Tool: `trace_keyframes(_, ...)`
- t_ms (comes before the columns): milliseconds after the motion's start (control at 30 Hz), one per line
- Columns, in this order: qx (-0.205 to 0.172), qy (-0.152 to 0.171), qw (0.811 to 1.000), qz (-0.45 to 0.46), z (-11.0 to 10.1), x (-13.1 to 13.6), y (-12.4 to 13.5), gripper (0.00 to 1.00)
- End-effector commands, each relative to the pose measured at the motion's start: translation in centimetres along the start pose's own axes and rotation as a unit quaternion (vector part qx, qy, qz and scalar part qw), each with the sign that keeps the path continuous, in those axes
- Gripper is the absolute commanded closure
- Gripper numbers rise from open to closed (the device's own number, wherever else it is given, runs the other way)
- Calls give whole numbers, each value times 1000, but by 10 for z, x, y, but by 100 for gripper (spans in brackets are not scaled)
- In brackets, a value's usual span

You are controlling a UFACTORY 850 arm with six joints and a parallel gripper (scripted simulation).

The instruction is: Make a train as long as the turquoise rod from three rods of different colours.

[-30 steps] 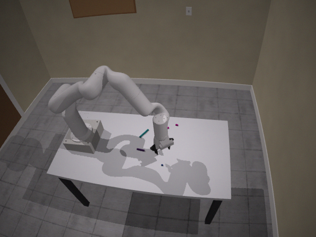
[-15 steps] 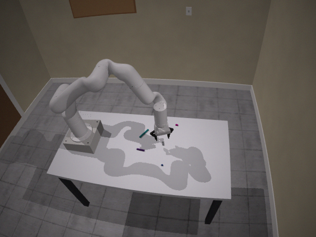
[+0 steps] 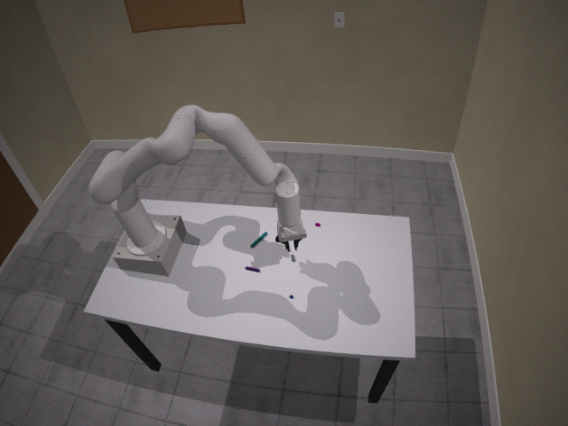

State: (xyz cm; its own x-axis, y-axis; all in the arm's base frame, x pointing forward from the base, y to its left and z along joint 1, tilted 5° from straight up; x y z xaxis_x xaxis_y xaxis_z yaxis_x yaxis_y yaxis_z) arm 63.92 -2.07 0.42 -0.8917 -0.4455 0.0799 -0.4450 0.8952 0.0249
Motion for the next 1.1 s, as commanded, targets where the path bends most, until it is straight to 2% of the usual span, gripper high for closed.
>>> trace_keyframes(0,1,-1,1000,0,-1,-1,0,76)
trace_keyframes(1067,1,-1,1000,0,3,-1,0,76)
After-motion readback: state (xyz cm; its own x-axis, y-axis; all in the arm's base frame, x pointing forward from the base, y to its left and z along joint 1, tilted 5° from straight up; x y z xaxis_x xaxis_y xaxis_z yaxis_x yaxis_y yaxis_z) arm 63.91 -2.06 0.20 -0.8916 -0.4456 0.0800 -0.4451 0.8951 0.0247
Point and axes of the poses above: the point where the finger pads meet when closed, its own z axis out along the fingers, its own x axis across the jaws, y = z × x, the point moved 7 cm from there along -z, back along the fingers, and after that the axes turned 14 degrees about -z, right-handed, at the moved point
